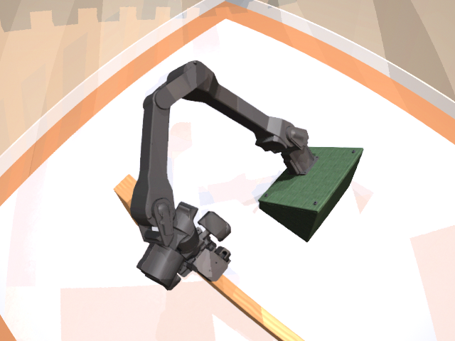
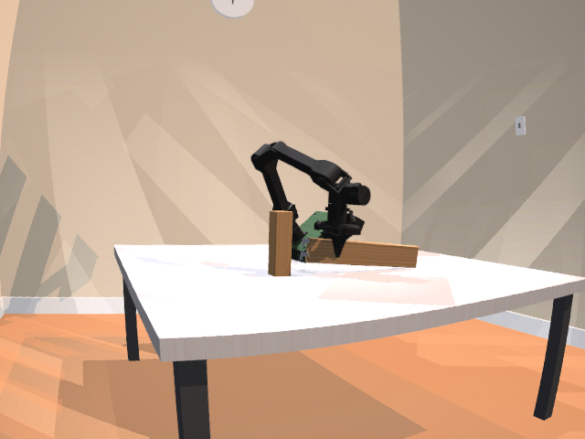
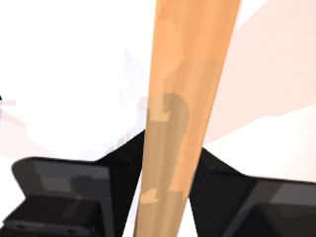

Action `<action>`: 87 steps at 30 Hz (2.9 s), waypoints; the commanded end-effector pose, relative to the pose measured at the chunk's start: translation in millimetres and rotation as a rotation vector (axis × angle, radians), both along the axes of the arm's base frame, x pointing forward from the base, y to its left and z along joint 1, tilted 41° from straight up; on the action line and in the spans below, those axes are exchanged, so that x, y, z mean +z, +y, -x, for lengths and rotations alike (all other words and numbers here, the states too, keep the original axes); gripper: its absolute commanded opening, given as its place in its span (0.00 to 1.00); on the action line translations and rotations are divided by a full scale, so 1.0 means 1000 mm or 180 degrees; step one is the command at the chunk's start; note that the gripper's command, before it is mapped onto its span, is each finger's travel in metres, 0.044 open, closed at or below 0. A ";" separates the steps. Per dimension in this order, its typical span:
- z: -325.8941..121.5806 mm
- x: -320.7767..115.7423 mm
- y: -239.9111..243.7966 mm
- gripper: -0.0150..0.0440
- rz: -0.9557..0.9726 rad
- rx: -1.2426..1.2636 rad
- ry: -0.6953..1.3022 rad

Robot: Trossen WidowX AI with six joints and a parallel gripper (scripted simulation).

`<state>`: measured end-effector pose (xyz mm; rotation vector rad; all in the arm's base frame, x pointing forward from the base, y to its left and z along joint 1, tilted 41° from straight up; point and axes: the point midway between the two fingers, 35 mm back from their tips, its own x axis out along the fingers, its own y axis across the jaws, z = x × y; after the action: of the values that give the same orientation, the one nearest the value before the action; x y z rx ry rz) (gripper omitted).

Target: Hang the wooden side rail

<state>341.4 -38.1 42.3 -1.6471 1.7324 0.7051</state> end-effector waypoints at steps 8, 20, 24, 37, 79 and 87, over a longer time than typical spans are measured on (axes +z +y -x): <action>0.000 0.002 0.000 0.25 -0.0016 0.0005 -0.0025; 0.000 0.002 -0.001 0.25 -0.0015 0.0005 -0.0025; -0.001 0.003 -0.001 0.25 -0.0015 0.0005 -0.0025; -0.002 0.004 -0.002 0.25 -0.0015 0.0005 -0.0026; 0.000 0.007 -0.006 0.25 -0.0014 0.0005 -0.0025; -0.001 0.008 -0.007 0.25 -0.0014 0.0005 -0.0026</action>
<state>340.6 -45.0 48.1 -1.6419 1.7285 0.6996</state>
